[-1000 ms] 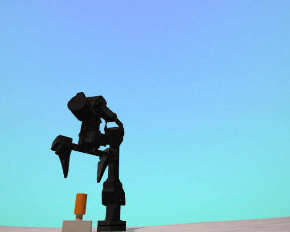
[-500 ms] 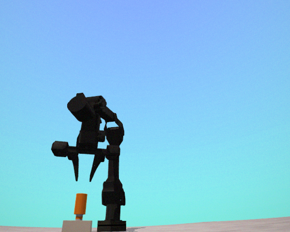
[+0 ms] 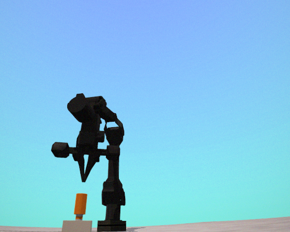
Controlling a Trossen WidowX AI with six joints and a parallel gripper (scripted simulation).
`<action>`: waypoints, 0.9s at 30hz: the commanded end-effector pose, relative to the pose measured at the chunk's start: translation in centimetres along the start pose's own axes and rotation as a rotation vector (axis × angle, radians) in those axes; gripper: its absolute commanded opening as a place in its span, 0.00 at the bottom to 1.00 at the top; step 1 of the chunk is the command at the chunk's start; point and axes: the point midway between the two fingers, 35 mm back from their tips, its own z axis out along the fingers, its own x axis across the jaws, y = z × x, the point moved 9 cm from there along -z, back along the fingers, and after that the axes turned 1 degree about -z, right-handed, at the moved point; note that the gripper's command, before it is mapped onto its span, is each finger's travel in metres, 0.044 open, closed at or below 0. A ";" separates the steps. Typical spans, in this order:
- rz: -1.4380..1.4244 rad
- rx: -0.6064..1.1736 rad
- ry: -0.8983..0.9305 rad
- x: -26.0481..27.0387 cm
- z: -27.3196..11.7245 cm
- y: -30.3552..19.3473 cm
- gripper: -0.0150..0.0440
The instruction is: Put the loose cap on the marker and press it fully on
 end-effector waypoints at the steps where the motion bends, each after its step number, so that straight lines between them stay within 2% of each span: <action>1: 0.006 0.002 -0.002 0.0 0.2 0.0 0.25; 27: 0.006 0.002 -0.002 0.0 4.0 0.0 0.25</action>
